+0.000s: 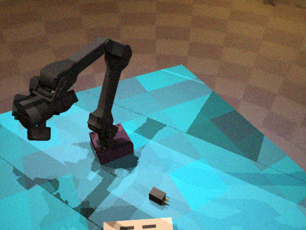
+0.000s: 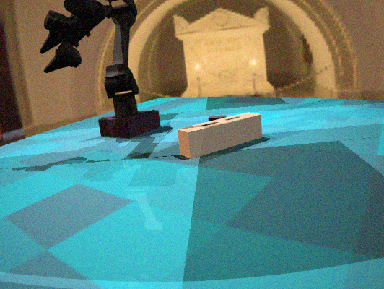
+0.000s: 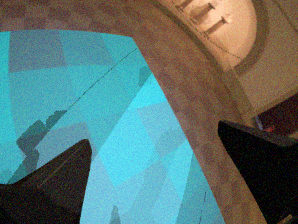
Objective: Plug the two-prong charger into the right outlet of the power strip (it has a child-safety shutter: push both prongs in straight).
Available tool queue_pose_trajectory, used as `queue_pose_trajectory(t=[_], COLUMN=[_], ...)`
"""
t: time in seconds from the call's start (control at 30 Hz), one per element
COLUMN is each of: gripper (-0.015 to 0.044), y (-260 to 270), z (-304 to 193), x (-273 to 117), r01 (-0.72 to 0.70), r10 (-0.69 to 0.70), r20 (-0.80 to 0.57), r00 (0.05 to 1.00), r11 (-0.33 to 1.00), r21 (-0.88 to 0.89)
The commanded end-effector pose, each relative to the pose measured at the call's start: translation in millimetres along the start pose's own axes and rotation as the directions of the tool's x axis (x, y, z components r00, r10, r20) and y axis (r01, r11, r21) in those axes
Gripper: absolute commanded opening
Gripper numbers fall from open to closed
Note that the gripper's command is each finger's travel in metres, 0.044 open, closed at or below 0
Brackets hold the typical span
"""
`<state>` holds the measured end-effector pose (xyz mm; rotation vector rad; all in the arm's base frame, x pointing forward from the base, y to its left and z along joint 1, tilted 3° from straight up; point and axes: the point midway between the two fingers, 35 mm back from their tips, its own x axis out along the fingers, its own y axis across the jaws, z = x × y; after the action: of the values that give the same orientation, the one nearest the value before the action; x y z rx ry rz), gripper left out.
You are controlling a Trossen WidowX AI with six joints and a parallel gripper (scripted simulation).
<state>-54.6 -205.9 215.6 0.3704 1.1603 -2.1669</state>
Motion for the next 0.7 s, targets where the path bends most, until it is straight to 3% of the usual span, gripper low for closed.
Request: queue_pose_trajectory(t=[0.0,0.67], gripper=[0.0440,0.0440], y=[19.0,100.3], z=[3.5,-0.3], x=[-5.7,-48.4], r01=[-0.062,-0.309], r10=[0.062,0.334], r20=[0.004,-0.006], r00=[0.998,0.942], r11=[0.995,0.864], r21=[-0.072,-0.398])
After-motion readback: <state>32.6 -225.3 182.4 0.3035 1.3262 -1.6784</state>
